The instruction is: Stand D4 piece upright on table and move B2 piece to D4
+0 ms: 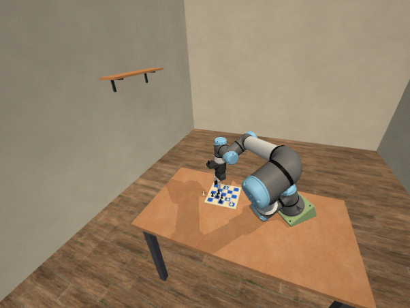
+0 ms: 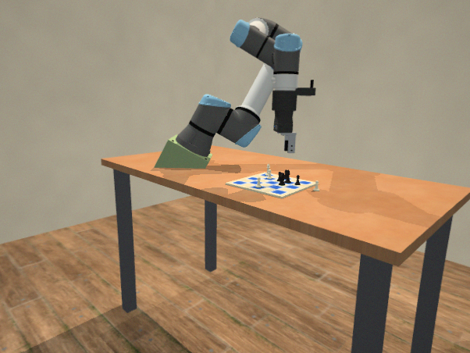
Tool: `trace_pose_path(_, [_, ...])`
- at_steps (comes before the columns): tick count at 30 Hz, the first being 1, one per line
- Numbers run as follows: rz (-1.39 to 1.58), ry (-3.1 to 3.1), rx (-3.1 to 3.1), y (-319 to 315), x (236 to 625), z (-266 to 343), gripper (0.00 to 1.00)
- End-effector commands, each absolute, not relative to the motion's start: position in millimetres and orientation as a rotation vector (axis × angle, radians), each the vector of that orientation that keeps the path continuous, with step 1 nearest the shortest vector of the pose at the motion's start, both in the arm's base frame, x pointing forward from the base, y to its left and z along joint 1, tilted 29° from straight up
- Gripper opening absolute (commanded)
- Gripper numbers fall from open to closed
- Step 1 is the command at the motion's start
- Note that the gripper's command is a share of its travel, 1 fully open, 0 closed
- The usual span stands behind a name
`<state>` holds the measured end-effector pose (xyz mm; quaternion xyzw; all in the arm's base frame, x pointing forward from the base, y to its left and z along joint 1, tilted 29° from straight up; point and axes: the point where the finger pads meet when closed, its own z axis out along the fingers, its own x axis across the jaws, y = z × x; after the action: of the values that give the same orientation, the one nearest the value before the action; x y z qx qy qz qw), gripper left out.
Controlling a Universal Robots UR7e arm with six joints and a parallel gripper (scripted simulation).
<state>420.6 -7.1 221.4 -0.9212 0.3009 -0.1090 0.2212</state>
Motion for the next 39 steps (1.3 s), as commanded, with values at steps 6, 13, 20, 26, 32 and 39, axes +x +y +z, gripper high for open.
trace_pose_path(6, [-0.303,0.832,-2.546,-7.3,420.7,221.7,0.73])
trace_pose_path(13, [-0.303,0.832,-2.546,-7.3,420.7,221.7,0.73])
trace_pose_path(20, [-0.303,0.832,-2.546,-7.2,420.8,221.6,0.73])
trace_pose_path(26, [-0.302,0.835,-2.545,-6.6,421.3,220.1,0.73])
trace_pose_path(32, [-0.301,0.84,-2.544,-5.6,422.2,217.8,0.73])
trace_pose_path(39, [-0.301,0.84,-2.544,-2.8,424.7,211.1,0.73])
